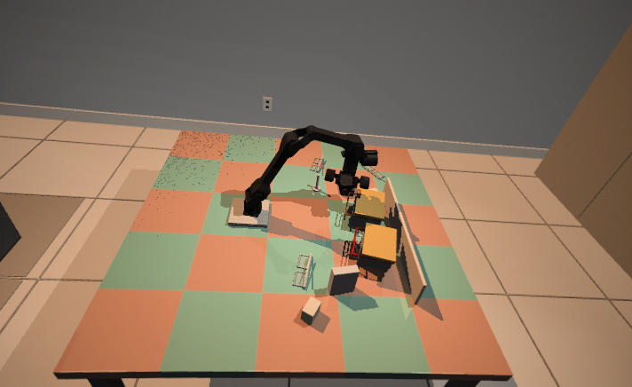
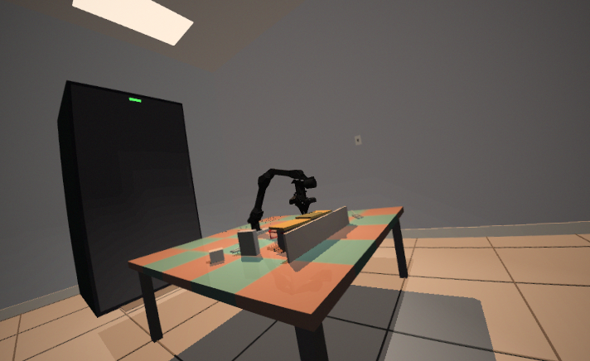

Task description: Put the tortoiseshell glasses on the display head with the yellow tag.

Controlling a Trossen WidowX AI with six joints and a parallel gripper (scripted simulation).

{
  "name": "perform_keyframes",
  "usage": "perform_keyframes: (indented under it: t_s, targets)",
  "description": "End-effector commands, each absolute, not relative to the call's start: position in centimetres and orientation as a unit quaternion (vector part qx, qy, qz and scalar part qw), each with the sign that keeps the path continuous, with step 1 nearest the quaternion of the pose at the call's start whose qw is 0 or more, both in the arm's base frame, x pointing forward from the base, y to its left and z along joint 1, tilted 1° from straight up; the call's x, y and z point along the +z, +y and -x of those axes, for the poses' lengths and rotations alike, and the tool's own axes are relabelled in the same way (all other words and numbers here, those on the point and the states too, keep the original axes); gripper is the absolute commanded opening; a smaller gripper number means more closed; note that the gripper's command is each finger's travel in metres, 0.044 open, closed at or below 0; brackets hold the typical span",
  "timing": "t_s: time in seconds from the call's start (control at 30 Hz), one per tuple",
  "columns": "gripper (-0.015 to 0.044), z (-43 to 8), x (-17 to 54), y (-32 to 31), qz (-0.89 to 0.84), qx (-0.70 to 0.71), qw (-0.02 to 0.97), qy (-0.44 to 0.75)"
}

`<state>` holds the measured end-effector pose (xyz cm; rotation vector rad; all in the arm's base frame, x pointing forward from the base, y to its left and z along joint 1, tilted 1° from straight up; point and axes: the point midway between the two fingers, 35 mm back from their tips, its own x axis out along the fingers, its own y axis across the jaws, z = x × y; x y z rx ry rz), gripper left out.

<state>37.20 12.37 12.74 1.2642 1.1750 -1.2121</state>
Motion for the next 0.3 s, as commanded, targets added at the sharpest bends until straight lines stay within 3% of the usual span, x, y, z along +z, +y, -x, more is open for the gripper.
perform_keyframes:
  t_s: [0.0,0.27]
  targets:
    - [0.0108,-35.7,13.3,12.6,-0.524,-0.496,0.496,0.482]
    - [0.0108,-33.7,14.2,12.6,-0.524,-0.496,0.496,0.483]
